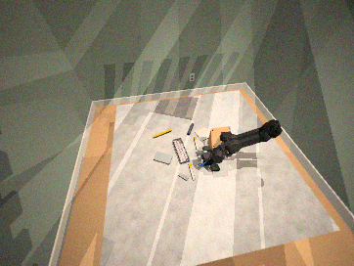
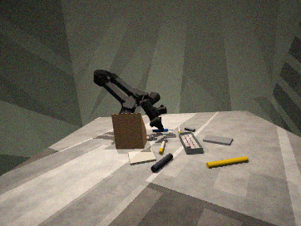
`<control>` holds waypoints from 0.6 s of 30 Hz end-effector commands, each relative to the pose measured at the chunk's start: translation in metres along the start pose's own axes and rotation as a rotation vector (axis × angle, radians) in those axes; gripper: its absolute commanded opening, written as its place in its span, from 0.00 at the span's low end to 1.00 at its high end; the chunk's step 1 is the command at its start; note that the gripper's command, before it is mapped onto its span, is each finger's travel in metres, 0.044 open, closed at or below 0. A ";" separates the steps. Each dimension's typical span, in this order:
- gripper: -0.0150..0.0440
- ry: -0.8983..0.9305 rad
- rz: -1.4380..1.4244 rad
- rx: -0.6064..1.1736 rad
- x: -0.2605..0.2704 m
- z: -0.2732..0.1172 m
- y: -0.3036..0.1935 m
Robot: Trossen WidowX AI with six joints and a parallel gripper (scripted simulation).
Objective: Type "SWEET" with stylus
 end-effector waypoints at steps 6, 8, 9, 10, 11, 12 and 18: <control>0.25 0.009 -0.006 -0.004 0.005 -0.021 0.011; 0.25 0.011 -0.005 -0.006 0.005 -0.026 0.012; 0.25 0.012 -0.005 -0.006 0.006 -0.028 0.012; 0.25 0.013 -0.005 -0.006 0.006 -0.029 0.013; 0.25 0.013 -0.005 -0.007 0.006 -0.030 0.013; 0.25 0.013 -0.005 -0.007 0.006 -0.030 0.013; 0.25 -0.012 -0.015 -0.006 0.006 -0.028 0.015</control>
Point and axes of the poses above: the point midway between the two fingers, 35 mm back from their tips, its own z axis out along the fingers, its own x axis across the jaws, y = z × x, the point moved 6 cm from there along -z, back along the fingers, and after that the axes turned 14 degrees about z, right-handed, at the moved point
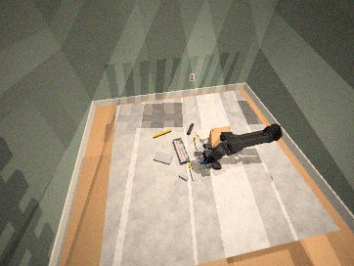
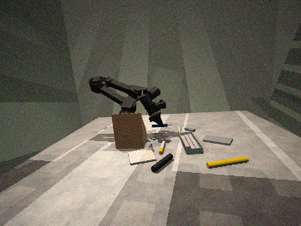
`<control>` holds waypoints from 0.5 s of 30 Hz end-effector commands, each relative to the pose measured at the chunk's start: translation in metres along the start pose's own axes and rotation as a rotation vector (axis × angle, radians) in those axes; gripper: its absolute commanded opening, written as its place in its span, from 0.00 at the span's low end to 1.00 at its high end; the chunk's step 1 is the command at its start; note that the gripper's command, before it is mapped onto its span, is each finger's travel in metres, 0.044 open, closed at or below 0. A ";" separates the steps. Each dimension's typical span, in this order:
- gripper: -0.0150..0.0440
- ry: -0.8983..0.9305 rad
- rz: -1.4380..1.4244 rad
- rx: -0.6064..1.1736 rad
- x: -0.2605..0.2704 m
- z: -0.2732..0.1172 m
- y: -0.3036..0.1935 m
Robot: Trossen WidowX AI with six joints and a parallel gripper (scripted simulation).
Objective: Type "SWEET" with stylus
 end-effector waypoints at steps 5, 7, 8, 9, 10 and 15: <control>0.25 -0.081 -0.073 -0.003 0.009 -0.002 0.013; 0.25 -0.104 -0.112 -0.013 0.012 -0.001 0.018; 0.25 -0.116 -0.131 -0.017 0.013 -0.001 0.020; 0.25 -0.129 -0.144 -0.015 0.014 -0.001 0.022; 0.25 -0.143 -0.157 -0.012 0.015 -0.001 0.024; 0.25 -0.209 -0.220 0.010 0.021 -0.001 0.034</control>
Point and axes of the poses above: the point midway between the two fingers, 35 mm back from their tips, its own z axis out along the fingers, its own x axis across the jaws, y = z × x, the point moved 6 cm from there along -z, back along the fingers, and after that the axes turned 14 degrees about z, right-handed, at the moved point
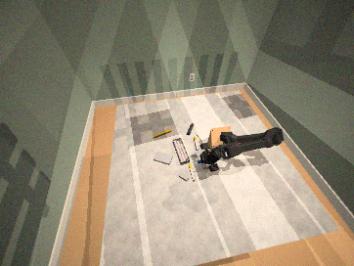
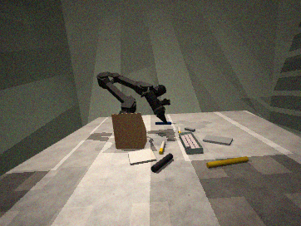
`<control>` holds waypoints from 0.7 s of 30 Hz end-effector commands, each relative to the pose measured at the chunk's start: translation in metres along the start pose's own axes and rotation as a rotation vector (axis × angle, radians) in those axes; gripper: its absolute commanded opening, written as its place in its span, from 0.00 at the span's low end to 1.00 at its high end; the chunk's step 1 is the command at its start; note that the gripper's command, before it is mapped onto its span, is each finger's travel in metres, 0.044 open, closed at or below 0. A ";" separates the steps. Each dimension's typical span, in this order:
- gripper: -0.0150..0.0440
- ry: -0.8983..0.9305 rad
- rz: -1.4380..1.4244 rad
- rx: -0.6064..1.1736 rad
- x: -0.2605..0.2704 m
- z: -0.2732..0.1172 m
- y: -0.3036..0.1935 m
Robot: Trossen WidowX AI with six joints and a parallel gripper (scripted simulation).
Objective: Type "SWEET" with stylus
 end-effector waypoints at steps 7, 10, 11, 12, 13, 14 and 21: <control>0.25 -0.131 -0.147 0.050 0.009 -0.001 0.025; 0.25 -0.168 -0.189 0.074 0.010 -0.001 0.033; 0.25 -0.180 -0.203 0.083 0.011 -0.001 0.035; 0.25 -0.192 -0.217 0.091 0.011 0.000 0.037; 0.25 -0.204 -0.232 0.100 0.012 0.000 0.040; 0.25 -0.215 -0.246 0.110 0.012 0.000 0.042; 0.25 -0.291 -0.348 0.184 0.015 0.004 0.059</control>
Point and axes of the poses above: the point midway between the two fingers, 35 mm back from their tips, its own z axis out along the fingers, its own x axis across the jaws, y = z × x, the point moved 6 cm from there along -z, back along the fingers, and after that the axes turned 14 degrees about z, right-handed, at the moved point
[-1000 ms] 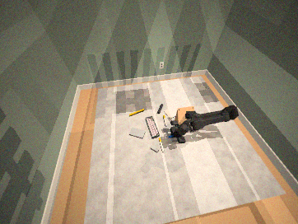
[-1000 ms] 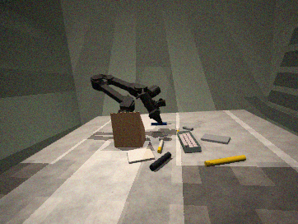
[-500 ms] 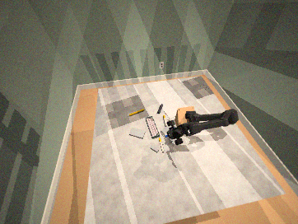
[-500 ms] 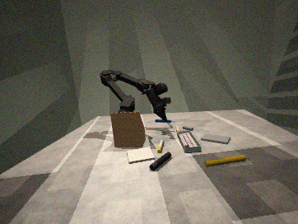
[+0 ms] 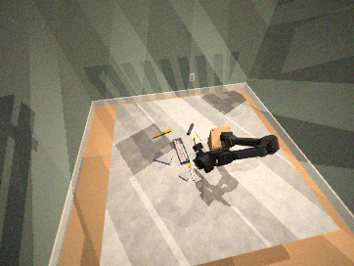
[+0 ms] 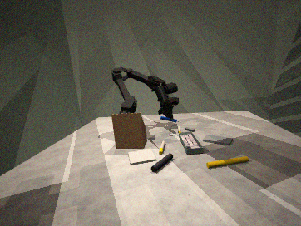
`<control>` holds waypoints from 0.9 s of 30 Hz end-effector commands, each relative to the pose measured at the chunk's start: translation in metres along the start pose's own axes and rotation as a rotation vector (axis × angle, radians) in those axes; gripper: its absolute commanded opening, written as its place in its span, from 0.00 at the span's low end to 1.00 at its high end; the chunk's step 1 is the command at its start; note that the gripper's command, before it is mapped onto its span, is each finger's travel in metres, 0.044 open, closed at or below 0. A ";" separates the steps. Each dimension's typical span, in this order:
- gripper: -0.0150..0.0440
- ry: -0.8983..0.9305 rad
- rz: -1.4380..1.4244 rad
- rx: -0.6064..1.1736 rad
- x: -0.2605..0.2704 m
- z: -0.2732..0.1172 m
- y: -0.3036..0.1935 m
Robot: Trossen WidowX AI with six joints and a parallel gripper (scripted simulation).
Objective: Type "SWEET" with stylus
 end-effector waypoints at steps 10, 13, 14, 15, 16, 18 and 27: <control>0.25 -0.120 -0.207 0.152 -0.006 0.004 0.034; 0.25 -0.137 -0.245 0.190 -0.008 0.007 0.041; 0.25 -0.143 -0.258 0.204 -0.009 0.008 0.043; 0.25 -0.148 -0.271 0.217 -0.010 0.009 0.045; 0.25 -0.153 -0.284 0.231 -0.011 0.010 0.048; 0.25 -0.163 -0.314 0.259 -0.012 0.012 0.052; 0.25 -0.198 -0.467 0.399 -0.020 0.021 0.072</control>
Point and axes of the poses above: the point midway between the two fingers, 35 mm back from their tips, its own z axis out along the fingers, its own x axis across the jaws, y = z × x, the point moved 6 cm from there along -z, back along the fingers, and after that the axes turned 14 degrees about z, right-handed, at the moved point
